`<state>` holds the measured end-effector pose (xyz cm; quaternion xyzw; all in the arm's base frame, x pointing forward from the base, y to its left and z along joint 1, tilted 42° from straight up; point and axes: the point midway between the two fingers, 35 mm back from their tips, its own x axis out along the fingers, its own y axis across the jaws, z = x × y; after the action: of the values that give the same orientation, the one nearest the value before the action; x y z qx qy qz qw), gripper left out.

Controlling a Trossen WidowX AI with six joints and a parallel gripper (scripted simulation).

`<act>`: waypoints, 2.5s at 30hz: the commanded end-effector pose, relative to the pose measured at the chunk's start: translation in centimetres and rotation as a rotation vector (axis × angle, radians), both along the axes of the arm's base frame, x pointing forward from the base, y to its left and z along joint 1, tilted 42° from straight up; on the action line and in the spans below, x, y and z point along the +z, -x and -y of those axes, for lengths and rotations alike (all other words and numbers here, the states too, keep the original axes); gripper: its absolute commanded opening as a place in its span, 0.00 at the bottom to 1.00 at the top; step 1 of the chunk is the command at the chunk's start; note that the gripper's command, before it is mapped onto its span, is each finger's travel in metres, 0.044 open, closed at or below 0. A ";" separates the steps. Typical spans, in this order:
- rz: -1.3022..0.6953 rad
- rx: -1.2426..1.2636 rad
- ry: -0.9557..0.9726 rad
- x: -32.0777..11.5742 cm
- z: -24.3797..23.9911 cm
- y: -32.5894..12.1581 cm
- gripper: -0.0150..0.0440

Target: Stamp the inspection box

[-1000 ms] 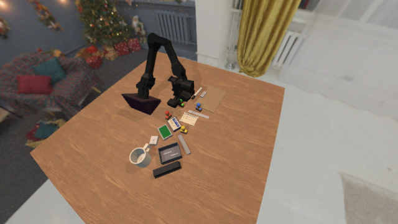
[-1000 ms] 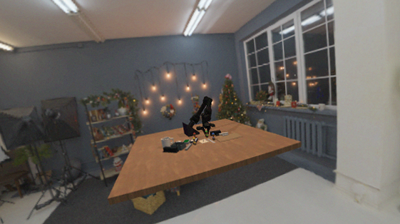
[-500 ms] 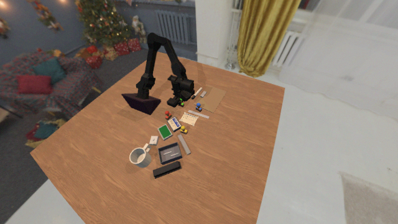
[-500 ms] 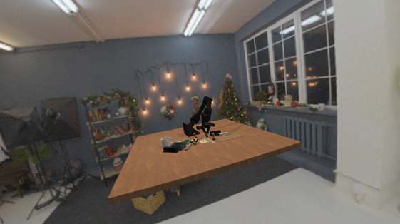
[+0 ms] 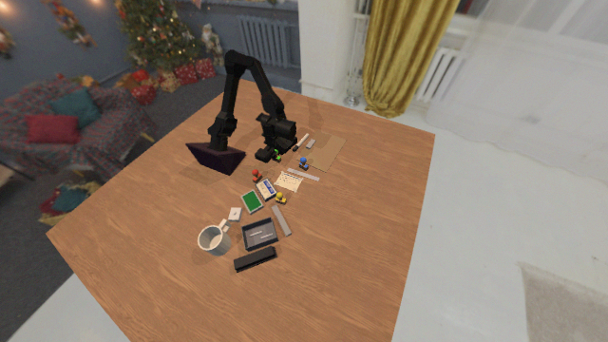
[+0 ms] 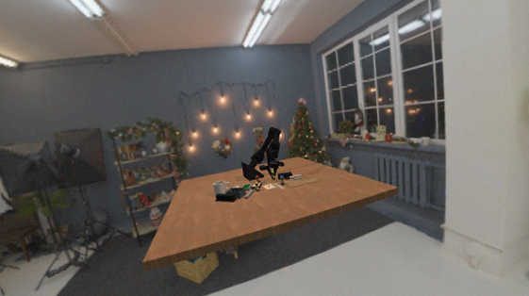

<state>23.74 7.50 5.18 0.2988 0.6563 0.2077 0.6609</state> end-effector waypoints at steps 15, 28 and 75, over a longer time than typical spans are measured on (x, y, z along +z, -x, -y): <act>0.006 0.001 0.006 0.7 0.7 -0.2 0.25; 0.006 0.001 0.006 1.1 1.1 -0.1 0.25; 0.005 0.001 0.007 2.8 2.6 0.1 0.25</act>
<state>23.57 5.08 7.82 0.2986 0.6567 0.2066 0.6610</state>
